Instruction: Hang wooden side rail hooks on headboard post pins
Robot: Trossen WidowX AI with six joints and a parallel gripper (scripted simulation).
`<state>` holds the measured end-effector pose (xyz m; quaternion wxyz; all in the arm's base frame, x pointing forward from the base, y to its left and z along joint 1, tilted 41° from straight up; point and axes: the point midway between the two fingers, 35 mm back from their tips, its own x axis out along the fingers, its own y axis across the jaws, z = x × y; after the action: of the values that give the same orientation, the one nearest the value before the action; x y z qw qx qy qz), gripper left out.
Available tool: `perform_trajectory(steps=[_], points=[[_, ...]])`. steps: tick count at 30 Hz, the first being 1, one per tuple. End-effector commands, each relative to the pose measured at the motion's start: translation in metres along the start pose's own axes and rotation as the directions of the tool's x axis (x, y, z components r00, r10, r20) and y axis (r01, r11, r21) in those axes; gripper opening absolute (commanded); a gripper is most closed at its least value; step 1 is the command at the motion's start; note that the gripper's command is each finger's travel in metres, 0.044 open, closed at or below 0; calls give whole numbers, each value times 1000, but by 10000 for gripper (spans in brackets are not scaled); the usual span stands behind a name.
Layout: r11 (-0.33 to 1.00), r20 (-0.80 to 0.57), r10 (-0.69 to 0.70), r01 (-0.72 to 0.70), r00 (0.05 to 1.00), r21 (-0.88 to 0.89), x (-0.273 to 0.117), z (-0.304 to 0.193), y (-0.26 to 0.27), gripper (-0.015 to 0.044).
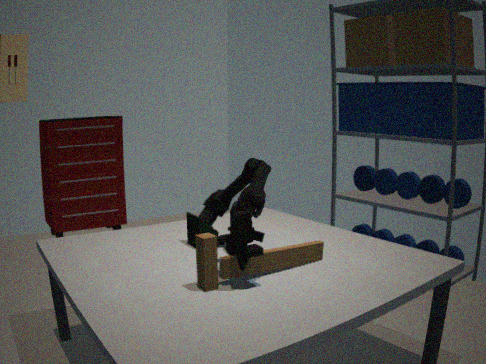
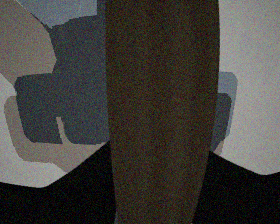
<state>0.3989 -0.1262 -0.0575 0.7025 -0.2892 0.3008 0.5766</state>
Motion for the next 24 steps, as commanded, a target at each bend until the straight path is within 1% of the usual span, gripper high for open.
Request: perform_trajectory(steps=[1,24], points=[[1000,-5,-6,6,1000,0,-4,-4,1,0],[1000,-5,-6,6,1000,0,-4,-6,-1,0]])
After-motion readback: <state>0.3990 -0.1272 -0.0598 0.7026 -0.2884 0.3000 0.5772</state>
